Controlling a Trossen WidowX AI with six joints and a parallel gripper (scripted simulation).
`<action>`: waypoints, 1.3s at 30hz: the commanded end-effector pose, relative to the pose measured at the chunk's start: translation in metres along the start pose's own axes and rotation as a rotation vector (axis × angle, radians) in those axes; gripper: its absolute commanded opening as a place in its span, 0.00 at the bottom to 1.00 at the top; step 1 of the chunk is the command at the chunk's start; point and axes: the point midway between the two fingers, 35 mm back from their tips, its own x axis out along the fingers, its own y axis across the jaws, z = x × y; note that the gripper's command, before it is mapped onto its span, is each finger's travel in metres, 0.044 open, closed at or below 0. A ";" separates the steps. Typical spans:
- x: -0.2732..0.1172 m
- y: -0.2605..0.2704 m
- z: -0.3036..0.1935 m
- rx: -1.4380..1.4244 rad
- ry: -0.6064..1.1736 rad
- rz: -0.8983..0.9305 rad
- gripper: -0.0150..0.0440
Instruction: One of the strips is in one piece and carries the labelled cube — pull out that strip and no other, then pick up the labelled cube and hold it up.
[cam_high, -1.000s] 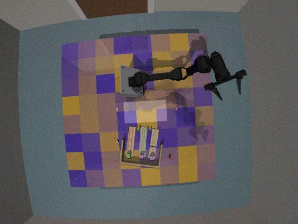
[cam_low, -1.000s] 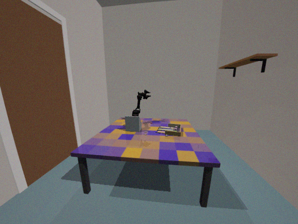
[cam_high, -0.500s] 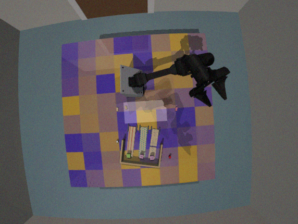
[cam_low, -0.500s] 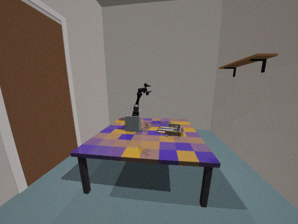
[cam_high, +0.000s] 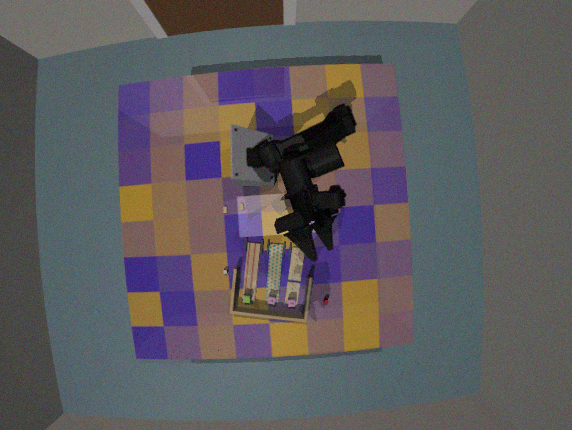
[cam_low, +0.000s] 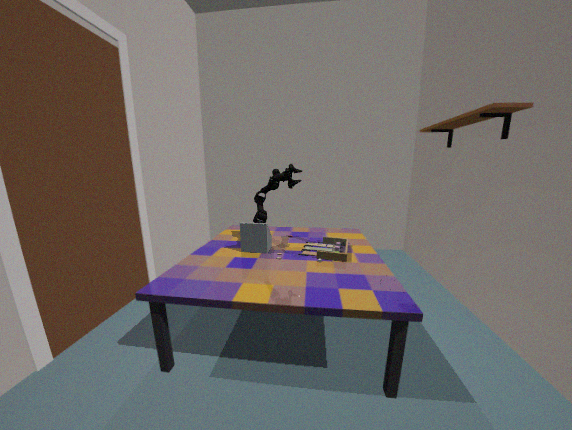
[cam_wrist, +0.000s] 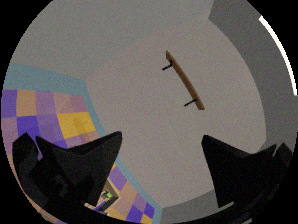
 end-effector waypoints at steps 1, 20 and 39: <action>0.013 0.015 -0.071 0.251 0.101 0.039 0.93; -0.024 0.179 -0.286 1.005 0.693 0.163 0.93; -0.024 0.179 -0.286 1.005 0.693 0.163 0.93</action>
